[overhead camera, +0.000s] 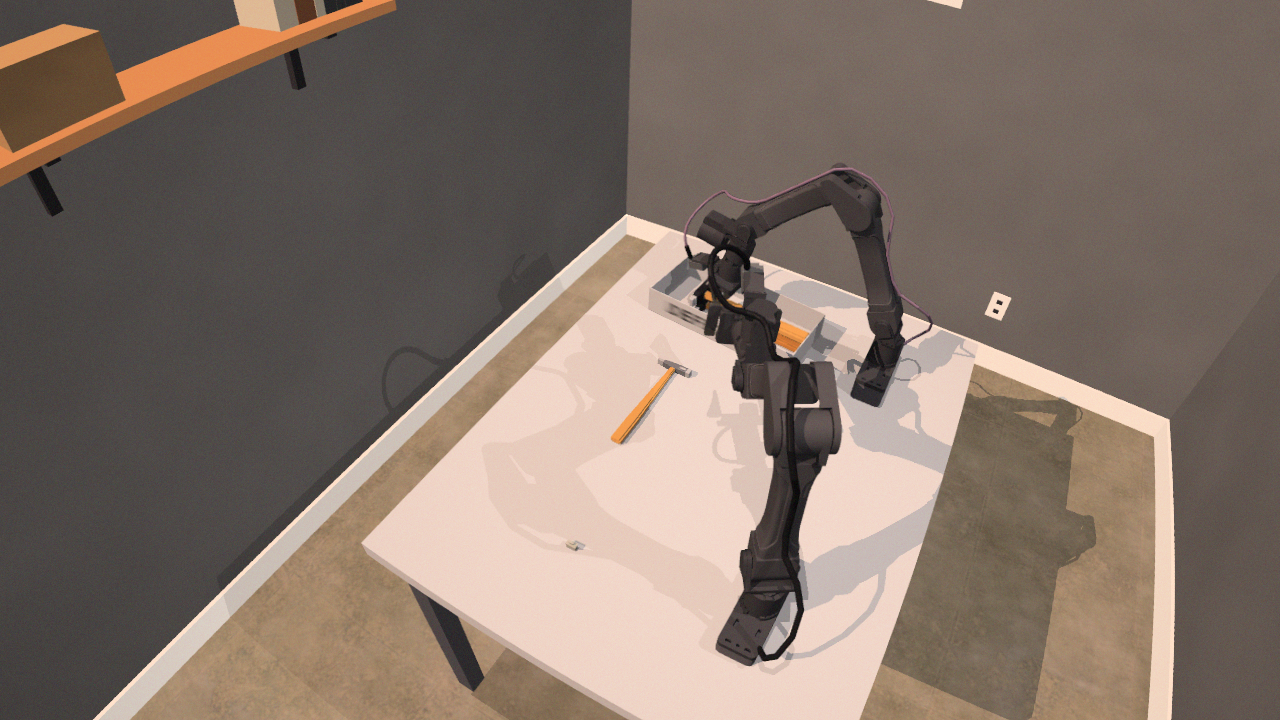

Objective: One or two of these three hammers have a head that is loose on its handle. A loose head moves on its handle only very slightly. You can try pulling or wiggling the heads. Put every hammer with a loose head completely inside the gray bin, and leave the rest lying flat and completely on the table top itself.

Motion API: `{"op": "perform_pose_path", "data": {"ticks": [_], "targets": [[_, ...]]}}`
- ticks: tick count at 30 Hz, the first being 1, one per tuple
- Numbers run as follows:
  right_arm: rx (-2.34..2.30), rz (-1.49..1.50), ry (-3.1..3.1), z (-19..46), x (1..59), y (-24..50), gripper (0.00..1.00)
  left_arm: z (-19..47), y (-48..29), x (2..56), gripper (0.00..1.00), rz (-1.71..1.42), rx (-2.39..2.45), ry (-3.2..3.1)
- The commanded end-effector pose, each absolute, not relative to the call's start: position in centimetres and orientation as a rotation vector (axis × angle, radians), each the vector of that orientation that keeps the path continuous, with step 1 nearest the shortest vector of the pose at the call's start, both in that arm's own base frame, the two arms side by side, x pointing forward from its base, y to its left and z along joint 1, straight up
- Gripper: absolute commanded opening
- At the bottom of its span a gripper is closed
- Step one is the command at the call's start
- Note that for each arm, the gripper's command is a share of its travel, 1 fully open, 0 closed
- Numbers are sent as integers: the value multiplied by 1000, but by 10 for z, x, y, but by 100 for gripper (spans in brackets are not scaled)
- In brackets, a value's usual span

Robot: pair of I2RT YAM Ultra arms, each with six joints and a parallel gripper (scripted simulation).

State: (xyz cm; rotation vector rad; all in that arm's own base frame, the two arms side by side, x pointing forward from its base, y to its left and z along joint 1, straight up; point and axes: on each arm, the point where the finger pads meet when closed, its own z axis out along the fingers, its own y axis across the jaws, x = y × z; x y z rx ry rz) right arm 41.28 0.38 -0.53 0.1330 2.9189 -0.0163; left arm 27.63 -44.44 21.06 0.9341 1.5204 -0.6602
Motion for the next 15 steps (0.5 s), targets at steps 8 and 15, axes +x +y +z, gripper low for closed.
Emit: {"op": "perform_pose_path", "data": {"ticks": [8, 15], "targets": [[121, -14, 2836, 9, 431, 7, 15, 233, -446, 278, 100, -677, 906, 1481], [122, -22, 2814, 13, 434, 8, 43, 233, -446, 278, 100, -677, 906, 1481]]}}
